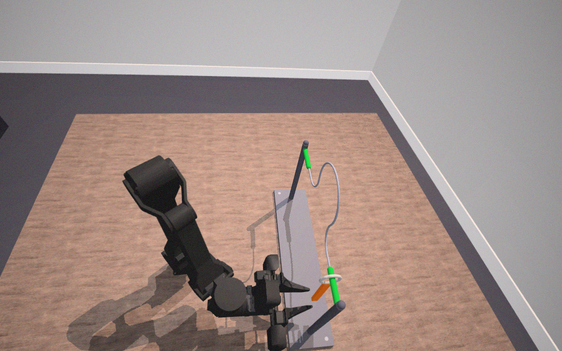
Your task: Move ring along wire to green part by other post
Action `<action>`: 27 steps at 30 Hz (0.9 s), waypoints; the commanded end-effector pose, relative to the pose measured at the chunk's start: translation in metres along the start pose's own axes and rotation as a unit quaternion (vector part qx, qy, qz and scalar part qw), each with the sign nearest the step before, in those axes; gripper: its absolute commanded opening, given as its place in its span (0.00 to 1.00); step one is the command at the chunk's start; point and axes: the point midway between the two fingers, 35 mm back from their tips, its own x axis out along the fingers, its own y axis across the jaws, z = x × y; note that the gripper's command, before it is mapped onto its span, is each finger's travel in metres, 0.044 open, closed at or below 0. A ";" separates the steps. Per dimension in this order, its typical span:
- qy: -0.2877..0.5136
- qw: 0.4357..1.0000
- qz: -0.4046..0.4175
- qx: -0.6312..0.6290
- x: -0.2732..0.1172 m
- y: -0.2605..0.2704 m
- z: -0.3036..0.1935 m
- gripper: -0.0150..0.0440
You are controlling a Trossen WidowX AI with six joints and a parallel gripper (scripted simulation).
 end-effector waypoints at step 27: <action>-0.004 1.000 -0.002 0.003 0.045 0.004 0.000 0.53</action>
